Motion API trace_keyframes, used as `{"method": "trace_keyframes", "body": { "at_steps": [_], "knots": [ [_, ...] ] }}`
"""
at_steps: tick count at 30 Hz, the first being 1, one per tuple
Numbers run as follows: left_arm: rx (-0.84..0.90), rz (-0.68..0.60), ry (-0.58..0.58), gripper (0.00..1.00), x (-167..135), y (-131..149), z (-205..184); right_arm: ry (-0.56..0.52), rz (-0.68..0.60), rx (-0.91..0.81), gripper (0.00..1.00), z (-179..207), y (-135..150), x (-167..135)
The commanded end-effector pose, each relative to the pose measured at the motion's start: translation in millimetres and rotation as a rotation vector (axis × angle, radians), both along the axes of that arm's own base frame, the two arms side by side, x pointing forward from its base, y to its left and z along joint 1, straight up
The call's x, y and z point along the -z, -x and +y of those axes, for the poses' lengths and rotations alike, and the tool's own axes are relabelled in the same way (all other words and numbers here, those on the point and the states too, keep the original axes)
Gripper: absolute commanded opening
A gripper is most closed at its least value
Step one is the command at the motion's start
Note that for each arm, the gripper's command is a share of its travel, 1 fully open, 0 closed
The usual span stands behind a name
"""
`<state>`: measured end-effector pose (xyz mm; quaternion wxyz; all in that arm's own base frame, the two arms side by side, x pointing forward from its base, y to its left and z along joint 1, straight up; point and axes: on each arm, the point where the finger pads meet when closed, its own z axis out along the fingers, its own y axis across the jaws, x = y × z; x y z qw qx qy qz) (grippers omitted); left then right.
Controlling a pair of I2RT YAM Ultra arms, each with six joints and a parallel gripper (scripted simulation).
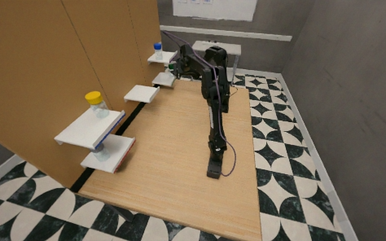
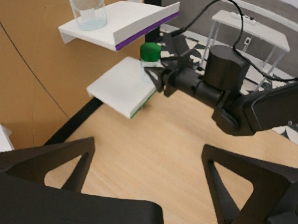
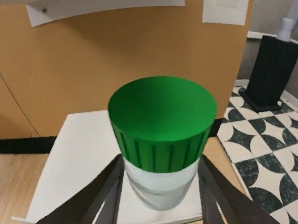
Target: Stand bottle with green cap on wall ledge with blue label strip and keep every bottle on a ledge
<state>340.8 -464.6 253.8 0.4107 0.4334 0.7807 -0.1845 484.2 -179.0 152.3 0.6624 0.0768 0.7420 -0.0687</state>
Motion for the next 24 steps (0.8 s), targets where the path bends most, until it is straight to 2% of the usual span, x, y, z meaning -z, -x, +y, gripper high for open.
{"method": "trace_keyframes", "body": {
  "at_steps": [1, 11, 17, 24],
  "knots": [
    [0.003, -0.043, 0.057, 1.0, -33, -1, -2, 0.009, -0.023, -0.037, 0.51, 10, 2, -12],
    [0.003, -0.043, 0.057, 1.0, -33, -1, -2, 0.007, -0.021, -0.036, 0.51, 9, 0, -17],
    [0.003, -0.043, 0.057, 1.0, -33, -1, -2, 0.013, -0.032, -0.032, 0.51, 6, -1, -61],
    [0.003, -0.043, 0.057, 1.0, -33, -1, -2, 0.013, -0.032, -0.029, 0.51, 4, 0, -81]
  ]
}}
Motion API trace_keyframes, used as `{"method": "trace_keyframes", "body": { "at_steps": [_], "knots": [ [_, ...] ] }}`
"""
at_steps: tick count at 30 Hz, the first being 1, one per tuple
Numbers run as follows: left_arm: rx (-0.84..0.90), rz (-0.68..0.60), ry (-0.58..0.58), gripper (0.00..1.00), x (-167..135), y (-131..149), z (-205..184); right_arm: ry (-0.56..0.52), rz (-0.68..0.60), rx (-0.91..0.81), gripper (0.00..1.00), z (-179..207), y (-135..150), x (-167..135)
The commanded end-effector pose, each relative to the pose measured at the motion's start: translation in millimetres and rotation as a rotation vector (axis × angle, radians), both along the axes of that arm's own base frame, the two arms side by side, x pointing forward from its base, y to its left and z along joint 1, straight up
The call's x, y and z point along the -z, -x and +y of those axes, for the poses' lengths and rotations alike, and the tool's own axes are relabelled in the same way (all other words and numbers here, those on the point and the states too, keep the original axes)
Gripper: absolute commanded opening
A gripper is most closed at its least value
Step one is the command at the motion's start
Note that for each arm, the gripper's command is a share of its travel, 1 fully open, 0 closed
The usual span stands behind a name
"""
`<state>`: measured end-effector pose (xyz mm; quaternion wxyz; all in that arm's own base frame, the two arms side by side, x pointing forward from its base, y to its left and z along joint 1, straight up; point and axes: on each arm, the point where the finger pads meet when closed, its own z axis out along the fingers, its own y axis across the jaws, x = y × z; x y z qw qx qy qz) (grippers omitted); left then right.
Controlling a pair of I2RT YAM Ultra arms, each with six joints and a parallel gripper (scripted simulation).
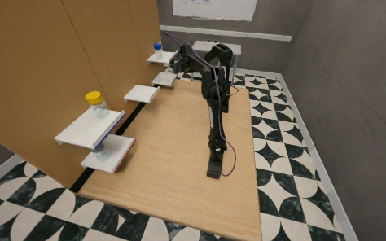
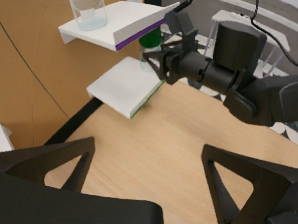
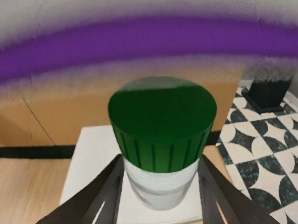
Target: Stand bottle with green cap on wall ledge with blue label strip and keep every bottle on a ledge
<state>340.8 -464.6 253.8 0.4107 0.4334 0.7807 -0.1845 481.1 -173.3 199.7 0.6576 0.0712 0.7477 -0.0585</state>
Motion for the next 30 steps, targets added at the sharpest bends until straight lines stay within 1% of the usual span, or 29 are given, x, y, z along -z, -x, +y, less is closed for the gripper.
{"method": "trace_keyframes", "body": {
  "at_steps": [1, 8, 9, 17, 18, 21, 30],
  "knots": [
    [0.003, -0.043, 0.057, 1.0, -33, -1, -2, 0.022, -0.046, -0.006, 0.51, -2, -3, -34],
    [0.003, -0.043, 0.057, 1.0, -33, -1, -2, 0.028, -0.057, -0.004, 0.51, -2, -3, -37],
    [0.003, -0.043, 0.057, 1.0, -33, -1, -2, 0.023, -0.047, -0.005, 0.51, -2, 0, -31],
    [0.003, -0.043, 0.057, 1.0, -33, -1, -2, 0.018, -0.036, 0.003, 0.51, -4, 4, -28],
    [0.003, -0.043, 0.057, 1.0, -33, -1, -2, 0.012, -0.022, 0.007, 0.51, -4, 7, -22],
    [0.003, -0.043, 0.057, 1.0, -33, -1, -2, 0.006, -0.008, 0.018, 0.51, -6, 11, -17],
    [0.003, -0.043, 0.057, 1.0, -33, -1, -2, 0.017, -0.03, 0.006, 0.51, -2, 19, -24]
  ]
}}
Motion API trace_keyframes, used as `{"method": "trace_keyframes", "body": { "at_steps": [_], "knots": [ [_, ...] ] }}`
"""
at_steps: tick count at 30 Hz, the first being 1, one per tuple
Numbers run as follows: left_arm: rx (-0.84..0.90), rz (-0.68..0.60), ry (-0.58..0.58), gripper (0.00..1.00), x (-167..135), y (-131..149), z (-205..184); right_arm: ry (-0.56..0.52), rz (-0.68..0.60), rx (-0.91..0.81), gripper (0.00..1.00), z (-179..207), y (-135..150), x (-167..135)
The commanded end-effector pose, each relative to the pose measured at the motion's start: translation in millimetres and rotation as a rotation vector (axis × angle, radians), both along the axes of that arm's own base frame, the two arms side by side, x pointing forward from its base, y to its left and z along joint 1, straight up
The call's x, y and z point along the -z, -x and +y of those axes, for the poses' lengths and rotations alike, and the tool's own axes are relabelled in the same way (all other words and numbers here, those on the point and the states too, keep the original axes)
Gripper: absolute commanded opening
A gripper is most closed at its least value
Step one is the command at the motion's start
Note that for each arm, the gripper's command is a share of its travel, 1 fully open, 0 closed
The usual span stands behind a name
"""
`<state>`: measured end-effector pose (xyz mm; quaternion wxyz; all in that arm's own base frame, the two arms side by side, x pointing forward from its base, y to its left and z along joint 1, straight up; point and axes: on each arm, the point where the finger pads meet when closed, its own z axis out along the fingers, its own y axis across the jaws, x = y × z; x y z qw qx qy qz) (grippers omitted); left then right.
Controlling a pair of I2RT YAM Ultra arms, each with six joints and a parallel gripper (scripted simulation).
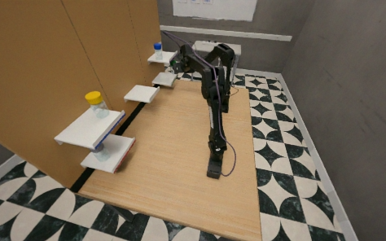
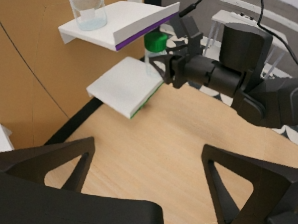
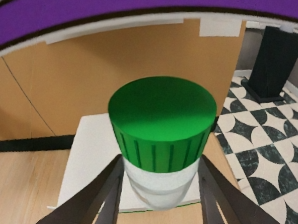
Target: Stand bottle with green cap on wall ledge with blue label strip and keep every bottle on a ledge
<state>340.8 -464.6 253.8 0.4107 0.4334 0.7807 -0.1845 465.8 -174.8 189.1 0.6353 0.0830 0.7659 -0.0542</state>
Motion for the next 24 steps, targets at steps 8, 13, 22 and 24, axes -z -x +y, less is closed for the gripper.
{"method": "trace_keyframes", "body": {
  "at_steps": [8, 13, 22, 24],
  "knots": [
    [0.003, -0.043, 0.057, 1.0, -33, -1, -2, 0.023, -0.038, 0.003, 0.51, 1, 21, -19],
    [0.003, -0.043, 0.057, 1.0, -33, -1, -2, 0.023, -0.037, 0.003, 0.51, 3, 33, -18],
    [0.003, -0.043, 0.057, 1.0, -33, -1, -2, 0.023, -0.039, 0.003, 0.51, 7, 50, -19],
    [0.003, -0.043, 0.057, 1.0, -33, -1, -2, 0.022, -0.037, 0.003, 0.51, 8, 55, -18]
  ]
}}
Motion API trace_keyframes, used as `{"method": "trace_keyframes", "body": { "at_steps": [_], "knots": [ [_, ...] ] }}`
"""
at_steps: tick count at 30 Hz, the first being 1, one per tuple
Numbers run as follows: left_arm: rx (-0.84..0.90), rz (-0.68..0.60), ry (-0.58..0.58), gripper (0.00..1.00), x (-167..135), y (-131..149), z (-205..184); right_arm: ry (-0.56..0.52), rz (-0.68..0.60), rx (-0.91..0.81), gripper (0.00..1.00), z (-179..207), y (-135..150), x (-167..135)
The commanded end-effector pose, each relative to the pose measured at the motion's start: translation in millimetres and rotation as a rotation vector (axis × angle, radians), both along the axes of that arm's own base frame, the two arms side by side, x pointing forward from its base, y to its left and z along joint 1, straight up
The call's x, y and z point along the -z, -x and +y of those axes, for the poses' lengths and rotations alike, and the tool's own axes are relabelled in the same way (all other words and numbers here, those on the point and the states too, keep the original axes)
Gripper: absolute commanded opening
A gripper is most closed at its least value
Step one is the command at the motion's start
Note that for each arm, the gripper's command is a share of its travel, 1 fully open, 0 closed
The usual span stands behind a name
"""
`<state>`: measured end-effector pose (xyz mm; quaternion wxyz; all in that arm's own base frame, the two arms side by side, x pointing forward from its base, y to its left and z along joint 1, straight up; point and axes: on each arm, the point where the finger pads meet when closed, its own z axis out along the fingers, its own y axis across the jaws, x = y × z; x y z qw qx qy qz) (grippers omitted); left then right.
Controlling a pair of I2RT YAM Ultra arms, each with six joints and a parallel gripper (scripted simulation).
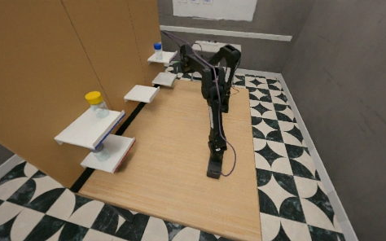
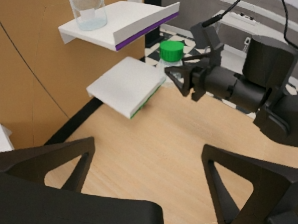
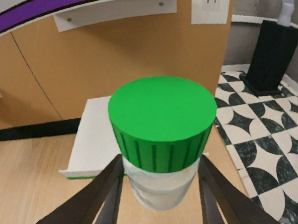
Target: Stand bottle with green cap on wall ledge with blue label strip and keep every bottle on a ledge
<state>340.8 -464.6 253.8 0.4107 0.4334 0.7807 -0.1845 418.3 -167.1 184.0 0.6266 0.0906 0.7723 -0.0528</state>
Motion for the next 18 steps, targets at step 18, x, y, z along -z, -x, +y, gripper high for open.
{"method": "trace_keyframes", "body": {
  "at_steps": [18],
  "knots": [
    [0.003, -0.043, 0.057, 1.0, -33, -1, -2, 0.045, -0.077, -0.013, 0.51, 8, 36, -28]
  ]
}}
